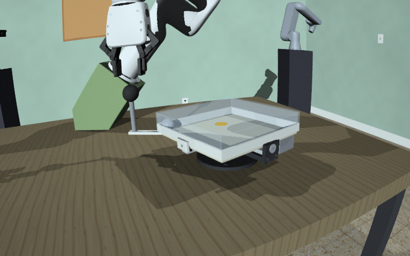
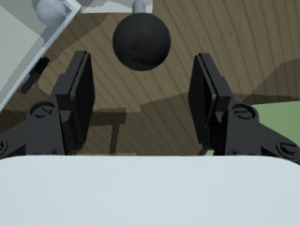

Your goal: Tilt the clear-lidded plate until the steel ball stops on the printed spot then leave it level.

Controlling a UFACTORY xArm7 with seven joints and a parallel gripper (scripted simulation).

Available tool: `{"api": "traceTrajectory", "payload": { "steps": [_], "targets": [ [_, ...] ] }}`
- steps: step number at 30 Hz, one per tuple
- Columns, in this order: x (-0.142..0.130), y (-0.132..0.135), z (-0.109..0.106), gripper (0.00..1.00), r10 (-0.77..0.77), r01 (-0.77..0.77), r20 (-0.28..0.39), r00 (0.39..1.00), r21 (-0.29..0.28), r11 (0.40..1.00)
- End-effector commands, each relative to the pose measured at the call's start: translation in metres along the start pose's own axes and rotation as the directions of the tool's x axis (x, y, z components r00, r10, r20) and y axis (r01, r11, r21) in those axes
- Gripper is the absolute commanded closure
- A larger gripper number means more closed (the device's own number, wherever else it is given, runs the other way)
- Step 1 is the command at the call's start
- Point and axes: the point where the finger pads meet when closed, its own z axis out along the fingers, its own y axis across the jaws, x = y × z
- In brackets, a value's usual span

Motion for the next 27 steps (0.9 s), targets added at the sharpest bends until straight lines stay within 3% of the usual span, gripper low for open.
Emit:
{"api": "traceTrajectory", "payload": {
  "steps": [1,27],
  "targets": [
    [0.001,0.000,0.000,0.39,0.000,0.000,-0.003,1.000,0.000,1.000],
    [0.002,0.000,0.015,0.39,0.000,0.000,-0.003,1.000,0.000,1.000]
  ]
}}
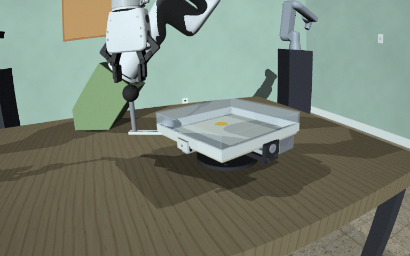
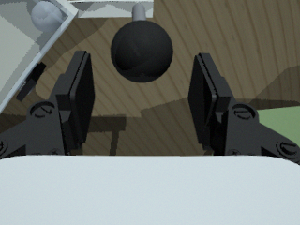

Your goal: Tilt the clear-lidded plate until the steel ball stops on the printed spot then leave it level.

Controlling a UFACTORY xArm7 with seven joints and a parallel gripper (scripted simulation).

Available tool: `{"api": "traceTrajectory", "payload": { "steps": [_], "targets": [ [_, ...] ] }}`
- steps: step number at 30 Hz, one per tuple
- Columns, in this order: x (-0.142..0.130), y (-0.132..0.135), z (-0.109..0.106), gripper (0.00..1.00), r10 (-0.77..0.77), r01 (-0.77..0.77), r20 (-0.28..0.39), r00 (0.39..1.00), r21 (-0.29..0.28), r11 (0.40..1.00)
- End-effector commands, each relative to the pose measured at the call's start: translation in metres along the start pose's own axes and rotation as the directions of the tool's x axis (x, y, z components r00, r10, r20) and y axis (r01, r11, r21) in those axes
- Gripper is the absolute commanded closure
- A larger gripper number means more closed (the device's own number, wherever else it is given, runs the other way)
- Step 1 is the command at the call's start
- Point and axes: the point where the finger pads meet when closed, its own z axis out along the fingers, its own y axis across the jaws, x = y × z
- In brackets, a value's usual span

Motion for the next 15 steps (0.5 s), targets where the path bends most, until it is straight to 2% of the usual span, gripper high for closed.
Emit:
{"api": "traceTrajectory", "payload": {
  "steps": [1,15],
  "targets": [
    [0.0013,0.0000,0.0019,0.39,0.000,0.000,-0.003,1.000,0.000,1.000],
    [0.0016,0.0000,0.0090,0.39,0.000,0.000,-0.003,1.000,0.000,1.000]
  ]
}}
